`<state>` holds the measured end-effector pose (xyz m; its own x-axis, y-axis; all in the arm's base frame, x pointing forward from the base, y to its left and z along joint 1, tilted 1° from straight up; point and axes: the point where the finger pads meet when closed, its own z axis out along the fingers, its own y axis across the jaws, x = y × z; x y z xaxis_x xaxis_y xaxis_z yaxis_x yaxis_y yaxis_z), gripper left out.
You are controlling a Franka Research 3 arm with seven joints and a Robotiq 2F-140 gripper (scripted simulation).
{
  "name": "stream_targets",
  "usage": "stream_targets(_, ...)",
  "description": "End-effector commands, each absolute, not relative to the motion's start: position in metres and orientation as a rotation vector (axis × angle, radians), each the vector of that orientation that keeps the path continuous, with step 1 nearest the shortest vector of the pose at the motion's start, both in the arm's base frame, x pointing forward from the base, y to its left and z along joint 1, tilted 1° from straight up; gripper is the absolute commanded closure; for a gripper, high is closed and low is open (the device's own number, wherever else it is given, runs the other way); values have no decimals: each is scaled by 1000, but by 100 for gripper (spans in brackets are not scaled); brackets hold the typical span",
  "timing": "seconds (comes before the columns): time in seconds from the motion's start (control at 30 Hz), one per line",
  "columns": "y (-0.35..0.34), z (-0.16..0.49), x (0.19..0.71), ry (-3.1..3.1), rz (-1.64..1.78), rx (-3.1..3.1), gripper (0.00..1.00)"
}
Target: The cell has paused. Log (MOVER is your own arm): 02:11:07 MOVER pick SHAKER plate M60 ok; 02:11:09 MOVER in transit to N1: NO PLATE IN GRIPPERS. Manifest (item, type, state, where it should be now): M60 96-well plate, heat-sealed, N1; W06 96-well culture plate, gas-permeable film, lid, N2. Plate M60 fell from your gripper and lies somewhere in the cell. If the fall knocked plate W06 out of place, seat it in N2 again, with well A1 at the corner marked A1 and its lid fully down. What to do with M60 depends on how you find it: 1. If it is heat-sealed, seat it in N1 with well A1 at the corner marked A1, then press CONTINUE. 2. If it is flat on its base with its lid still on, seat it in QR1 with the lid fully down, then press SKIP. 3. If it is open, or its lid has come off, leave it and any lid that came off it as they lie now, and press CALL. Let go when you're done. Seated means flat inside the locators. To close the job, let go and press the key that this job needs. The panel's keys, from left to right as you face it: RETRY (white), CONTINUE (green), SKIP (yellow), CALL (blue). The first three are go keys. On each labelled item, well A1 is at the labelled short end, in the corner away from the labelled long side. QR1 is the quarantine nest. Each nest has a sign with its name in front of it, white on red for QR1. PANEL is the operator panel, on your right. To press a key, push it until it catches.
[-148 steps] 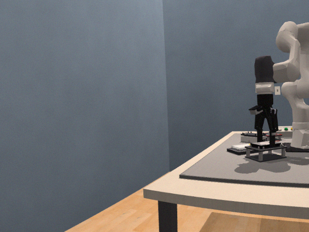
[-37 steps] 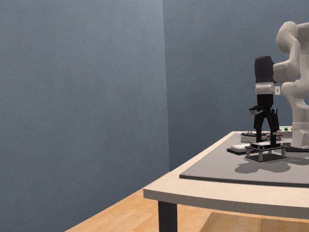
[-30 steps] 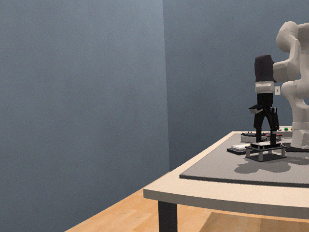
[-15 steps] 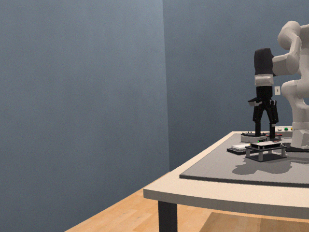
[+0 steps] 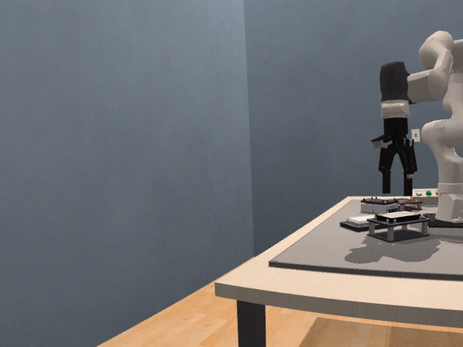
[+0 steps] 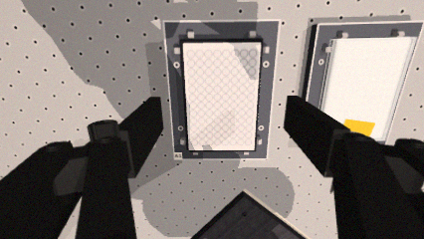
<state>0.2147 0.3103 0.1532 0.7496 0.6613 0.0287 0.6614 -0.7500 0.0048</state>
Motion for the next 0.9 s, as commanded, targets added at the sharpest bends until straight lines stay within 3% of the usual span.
stream_targets(0.0, 305, 156, 210, -1118, -18, -2940, 30)
stream_targets(0.27, 305, 157, 210, -1118, -18, -2940, 30)
stream_targets(0.3, 305, 157, 210, -1118, -18, -2940, 90)
stream_targets(0.87, 305, 157, 210, -1118, -18, -2940, 90)
